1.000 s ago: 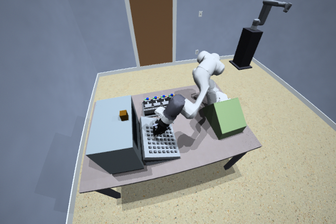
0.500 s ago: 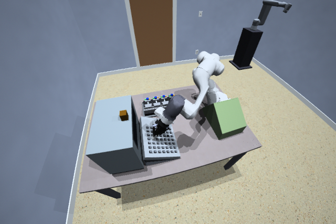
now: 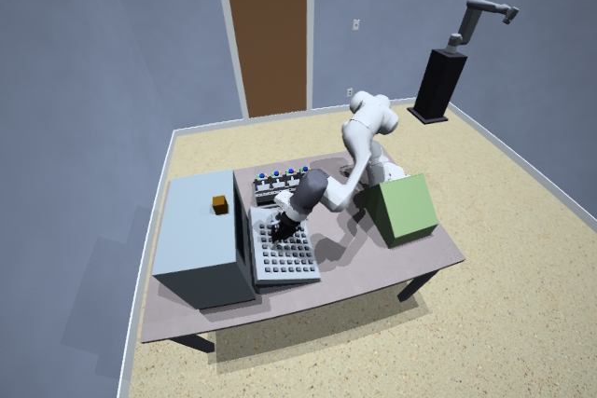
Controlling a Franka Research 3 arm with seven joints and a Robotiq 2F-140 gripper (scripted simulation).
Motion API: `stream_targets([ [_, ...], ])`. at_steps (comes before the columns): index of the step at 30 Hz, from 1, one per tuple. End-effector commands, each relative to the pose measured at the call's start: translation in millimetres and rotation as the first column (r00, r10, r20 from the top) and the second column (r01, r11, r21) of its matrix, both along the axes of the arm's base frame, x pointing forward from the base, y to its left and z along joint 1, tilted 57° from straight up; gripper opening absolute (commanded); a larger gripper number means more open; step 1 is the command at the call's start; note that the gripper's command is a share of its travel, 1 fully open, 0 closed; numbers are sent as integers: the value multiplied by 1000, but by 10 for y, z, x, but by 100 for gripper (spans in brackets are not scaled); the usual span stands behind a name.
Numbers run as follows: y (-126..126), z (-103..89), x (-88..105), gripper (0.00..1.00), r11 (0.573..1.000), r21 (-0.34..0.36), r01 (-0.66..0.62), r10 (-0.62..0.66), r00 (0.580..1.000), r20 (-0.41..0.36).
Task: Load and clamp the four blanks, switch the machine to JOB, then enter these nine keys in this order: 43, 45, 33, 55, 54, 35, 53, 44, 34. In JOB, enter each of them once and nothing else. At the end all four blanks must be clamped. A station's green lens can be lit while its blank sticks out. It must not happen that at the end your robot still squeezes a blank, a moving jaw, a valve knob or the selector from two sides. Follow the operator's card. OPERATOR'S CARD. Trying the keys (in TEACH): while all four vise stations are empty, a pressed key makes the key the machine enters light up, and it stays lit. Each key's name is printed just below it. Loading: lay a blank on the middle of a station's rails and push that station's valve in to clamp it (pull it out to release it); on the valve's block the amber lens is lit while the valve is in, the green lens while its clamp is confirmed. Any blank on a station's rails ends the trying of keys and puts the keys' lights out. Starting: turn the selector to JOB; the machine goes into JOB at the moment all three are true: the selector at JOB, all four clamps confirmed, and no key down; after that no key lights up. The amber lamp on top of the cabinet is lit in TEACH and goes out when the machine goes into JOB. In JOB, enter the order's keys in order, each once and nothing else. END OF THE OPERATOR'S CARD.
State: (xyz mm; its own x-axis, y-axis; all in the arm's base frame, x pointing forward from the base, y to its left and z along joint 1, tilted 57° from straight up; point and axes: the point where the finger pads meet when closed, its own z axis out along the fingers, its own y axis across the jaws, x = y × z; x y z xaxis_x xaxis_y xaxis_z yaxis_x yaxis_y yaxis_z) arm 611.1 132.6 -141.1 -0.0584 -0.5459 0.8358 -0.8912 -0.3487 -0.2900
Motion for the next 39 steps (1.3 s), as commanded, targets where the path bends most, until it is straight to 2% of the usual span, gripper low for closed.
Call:
stream_targets([
  [1,-12,-23,6,0,1000,-3,-6,6,1000,-6],
  [20,2,-14,-2,0,1000,-3,-6,6,1000,-6],
  [39,205,110,-123,0,1000,-3,-6,6,1000,-6],
])
